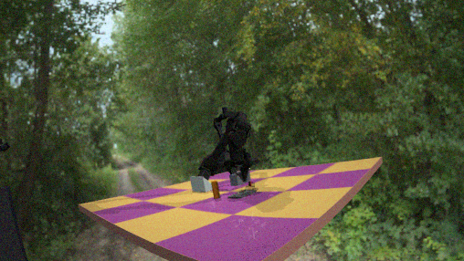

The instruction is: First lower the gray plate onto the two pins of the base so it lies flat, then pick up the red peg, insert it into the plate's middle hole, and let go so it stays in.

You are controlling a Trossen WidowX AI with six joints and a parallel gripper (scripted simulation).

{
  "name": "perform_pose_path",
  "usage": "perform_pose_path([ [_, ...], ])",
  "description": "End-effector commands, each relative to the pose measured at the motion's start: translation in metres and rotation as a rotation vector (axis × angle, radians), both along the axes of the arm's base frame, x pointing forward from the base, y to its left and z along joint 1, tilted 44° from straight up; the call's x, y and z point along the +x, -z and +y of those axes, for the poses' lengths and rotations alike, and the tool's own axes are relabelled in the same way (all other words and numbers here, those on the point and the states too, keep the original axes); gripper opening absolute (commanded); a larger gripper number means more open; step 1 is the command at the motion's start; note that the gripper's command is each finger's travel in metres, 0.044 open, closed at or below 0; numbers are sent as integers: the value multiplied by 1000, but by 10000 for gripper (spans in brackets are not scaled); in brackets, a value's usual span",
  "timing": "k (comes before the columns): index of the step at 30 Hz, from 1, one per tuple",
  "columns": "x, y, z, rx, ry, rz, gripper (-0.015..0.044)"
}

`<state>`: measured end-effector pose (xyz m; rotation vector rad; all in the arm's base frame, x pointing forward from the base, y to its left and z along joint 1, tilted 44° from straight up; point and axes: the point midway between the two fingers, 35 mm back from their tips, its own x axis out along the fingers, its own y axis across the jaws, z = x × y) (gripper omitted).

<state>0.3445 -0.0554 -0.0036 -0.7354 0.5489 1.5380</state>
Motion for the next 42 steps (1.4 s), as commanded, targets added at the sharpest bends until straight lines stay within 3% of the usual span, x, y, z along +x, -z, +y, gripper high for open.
perform_pose_path([
  [1, -2, 1, 0, -1, -4, 3, 0],
  [42, -4, 29, 25, 0, -4, 3, 0],
])
